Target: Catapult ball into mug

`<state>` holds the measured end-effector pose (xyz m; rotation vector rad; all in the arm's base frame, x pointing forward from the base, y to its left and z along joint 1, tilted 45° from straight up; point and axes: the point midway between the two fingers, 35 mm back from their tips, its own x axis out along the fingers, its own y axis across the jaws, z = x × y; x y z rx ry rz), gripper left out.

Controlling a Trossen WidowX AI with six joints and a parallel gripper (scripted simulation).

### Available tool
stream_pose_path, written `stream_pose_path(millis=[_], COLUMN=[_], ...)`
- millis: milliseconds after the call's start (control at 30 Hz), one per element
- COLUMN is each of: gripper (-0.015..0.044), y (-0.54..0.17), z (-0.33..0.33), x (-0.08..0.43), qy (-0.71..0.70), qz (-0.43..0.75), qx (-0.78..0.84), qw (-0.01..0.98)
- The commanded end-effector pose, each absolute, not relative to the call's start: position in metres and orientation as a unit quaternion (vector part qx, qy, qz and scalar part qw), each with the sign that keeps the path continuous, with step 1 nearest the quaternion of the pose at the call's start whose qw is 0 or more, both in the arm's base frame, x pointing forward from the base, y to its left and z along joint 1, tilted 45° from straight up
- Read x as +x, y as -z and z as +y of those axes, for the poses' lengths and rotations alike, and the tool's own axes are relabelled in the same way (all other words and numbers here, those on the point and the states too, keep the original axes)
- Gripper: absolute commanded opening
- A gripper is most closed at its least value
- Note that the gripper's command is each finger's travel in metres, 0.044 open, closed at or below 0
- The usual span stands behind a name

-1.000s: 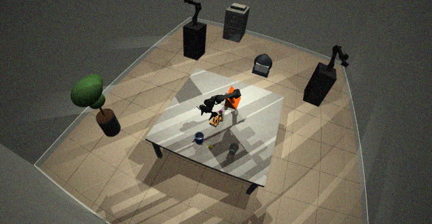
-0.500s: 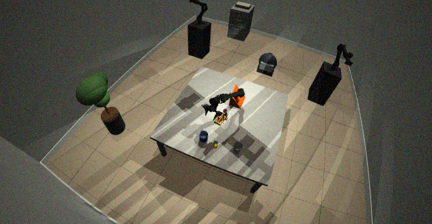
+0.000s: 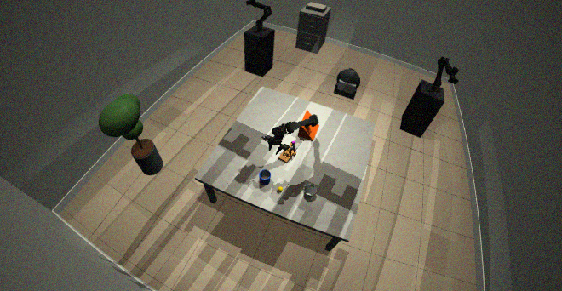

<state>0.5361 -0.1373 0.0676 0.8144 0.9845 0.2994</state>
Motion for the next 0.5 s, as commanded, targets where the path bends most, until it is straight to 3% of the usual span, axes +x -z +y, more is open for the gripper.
stream_pose_path(millis=[0,233,467], gripper=[0.0177,0.0,0.0], y=[-0.0686,-0.0686,-0.0686], z=[-0.1372,-0.1372,-0.1372], x=[0.5363,0.5363,0.5363], qy=[-0.141,-0.141,-0.141], qz=[0.456,0.456,0.456], qx=[0.38,0.38,0.38], qw=[0.792,0.792,0.792])
